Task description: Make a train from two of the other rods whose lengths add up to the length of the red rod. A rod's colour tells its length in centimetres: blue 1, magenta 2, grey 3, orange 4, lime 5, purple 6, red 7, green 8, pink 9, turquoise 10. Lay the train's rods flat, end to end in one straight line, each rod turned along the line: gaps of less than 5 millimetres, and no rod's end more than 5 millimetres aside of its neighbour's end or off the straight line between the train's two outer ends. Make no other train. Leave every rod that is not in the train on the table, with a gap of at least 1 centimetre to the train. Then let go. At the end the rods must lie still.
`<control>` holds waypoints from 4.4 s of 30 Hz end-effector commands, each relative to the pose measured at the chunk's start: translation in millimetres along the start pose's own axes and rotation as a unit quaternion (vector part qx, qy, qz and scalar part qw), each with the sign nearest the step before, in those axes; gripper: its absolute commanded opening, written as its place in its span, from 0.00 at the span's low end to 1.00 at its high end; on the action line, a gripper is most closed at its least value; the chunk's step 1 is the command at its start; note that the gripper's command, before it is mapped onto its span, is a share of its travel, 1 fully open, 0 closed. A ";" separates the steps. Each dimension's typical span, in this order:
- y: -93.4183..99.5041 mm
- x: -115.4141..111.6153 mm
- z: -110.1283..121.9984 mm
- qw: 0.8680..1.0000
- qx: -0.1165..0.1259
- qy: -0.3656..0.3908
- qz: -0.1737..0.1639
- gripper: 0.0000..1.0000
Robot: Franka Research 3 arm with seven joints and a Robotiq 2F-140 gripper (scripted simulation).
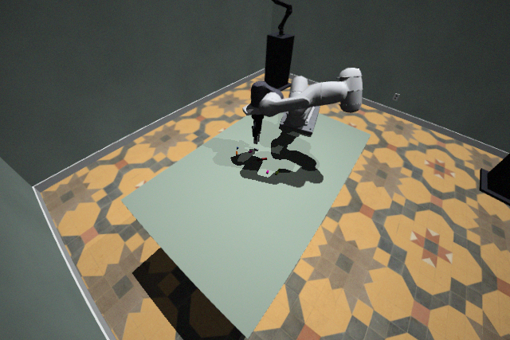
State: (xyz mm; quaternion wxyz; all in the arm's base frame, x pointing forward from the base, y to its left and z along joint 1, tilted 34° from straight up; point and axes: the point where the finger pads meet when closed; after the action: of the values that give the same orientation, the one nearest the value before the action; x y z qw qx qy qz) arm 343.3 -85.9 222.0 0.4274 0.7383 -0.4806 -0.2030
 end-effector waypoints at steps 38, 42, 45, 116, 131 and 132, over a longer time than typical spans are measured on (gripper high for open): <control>-29.1 0.4 0.6 1.000 0.000 0.005 0.000 0.15; -35.1 0.3 0.5 1.000 0.000 0.005 0.000 0.15; -39.3 0.3 0.5 1.000 0.000 0.005 0.000 0.15; -51.1 2.0 0.1 1.000 0.000 0.005 0.000 0.15; -51.1 2.2 0.1 1.000 0.000 0.005 0.000 0.15; -51.1 2.2 0.1 1.000 0.000 0.005 0.000 0.15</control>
State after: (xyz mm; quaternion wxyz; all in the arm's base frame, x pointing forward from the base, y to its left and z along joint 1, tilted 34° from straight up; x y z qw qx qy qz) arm 371.0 -77.4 179.5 0.4281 0.7401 -0.4776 -0.2022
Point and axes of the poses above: the point where the finger pads meet when closed, its own y axis back along the fingers, its own z axis across the jaws, x = y × z, and after that the axes turned 12 degrees about y, right-handed
